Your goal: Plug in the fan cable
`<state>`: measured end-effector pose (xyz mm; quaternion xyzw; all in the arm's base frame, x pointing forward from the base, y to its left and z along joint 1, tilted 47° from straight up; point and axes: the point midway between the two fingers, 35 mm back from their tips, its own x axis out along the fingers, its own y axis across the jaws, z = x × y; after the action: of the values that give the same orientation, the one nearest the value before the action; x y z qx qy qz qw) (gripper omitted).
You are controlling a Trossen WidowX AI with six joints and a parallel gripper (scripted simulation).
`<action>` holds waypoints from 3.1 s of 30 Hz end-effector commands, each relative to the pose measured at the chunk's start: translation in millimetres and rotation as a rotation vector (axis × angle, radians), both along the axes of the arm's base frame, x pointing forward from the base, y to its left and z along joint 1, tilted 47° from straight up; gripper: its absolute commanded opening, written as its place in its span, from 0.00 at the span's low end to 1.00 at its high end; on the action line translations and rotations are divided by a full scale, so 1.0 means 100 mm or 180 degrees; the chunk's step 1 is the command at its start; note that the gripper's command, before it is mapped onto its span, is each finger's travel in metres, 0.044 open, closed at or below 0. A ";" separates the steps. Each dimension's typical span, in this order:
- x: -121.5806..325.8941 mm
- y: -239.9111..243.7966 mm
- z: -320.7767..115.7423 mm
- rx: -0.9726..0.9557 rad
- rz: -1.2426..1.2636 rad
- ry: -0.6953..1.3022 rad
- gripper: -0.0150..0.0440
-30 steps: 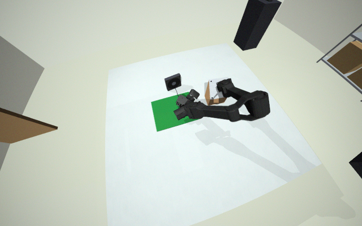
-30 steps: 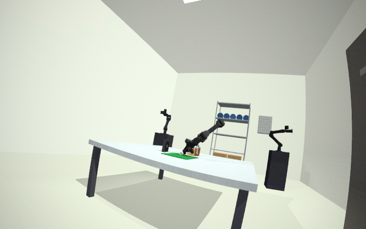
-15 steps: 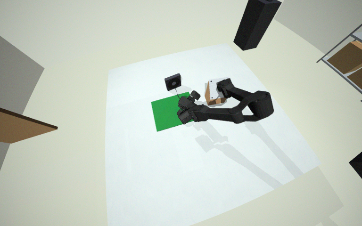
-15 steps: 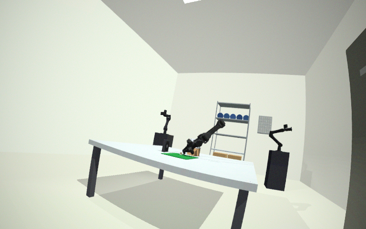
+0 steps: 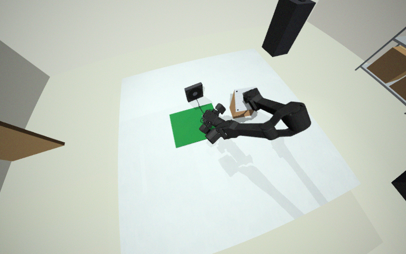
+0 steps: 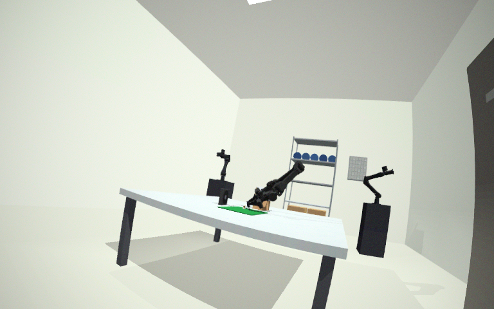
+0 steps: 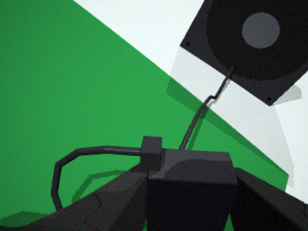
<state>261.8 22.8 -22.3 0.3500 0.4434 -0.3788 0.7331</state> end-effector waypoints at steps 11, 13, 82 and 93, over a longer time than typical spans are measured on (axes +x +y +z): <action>0.00 0.02 0.09 -0.0282 -0.0213 -0.0473 0.25; 0.00 0.03 0.11 -0.0312 -0.0242 -0.0547 0.25; 0.00 0.15 0.41 -0.0481 -0.0659 -0.1727 0.25; 0.01 0.21 0.34 -0.0480 -0.0660 -0.1726 0.25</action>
<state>260.7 41.6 12.3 0.4239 0.1689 -0.3767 0.8061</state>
